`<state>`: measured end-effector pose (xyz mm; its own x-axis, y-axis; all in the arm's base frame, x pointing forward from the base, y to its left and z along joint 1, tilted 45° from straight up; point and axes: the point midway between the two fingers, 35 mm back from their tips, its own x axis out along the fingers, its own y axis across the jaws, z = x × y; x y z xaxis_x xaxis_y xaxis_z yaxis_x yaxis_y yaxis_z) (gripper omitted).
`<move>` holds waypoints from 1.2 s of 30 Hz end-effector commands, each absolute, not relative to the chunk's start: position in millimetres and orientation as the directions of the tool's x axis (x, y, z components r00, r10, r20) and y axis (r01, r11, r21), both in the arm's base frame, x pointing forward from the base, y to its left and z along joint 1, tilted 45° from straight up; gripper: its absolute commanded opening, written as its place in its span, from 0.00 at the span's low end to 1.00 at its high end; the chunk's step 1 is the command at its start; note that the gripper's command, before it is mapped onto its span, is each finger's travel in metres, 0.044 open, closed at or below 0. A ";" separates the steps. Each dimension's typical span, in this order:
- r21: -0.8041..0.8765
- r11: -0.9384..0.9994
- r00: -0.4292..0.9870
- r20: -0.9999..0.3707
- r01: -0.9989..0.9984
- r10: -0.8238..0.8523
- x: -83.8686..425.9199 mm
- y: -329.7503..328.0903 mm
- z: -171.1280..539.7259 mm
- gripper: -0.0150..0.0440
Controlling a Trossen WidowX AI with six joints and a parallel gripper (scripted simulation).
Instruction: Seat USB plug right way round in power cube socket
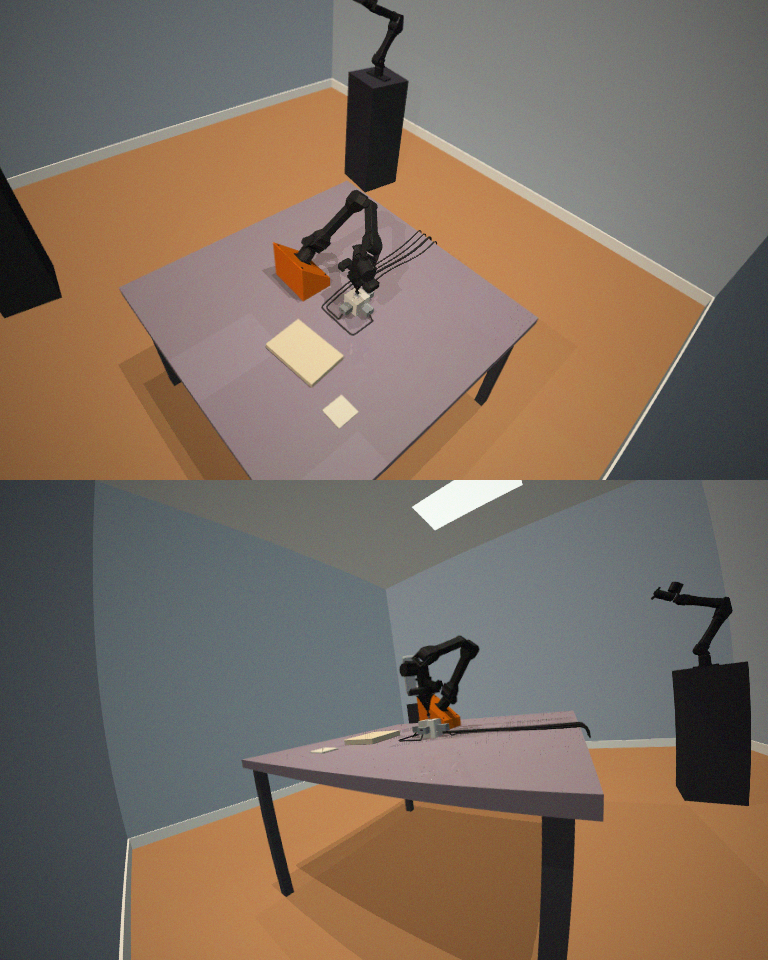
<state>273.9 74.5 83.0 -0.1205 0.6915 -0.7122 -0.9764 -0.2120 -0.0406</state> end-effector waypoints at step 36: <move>-0.039 -0.208 -0.119 -0.710 -0.977 0.695 273.6 78.1 79.9 0.25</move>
<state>273.4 77.6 79.9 -0.1205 0.6917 -0.7121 -0.9764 -0.2119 -0.0406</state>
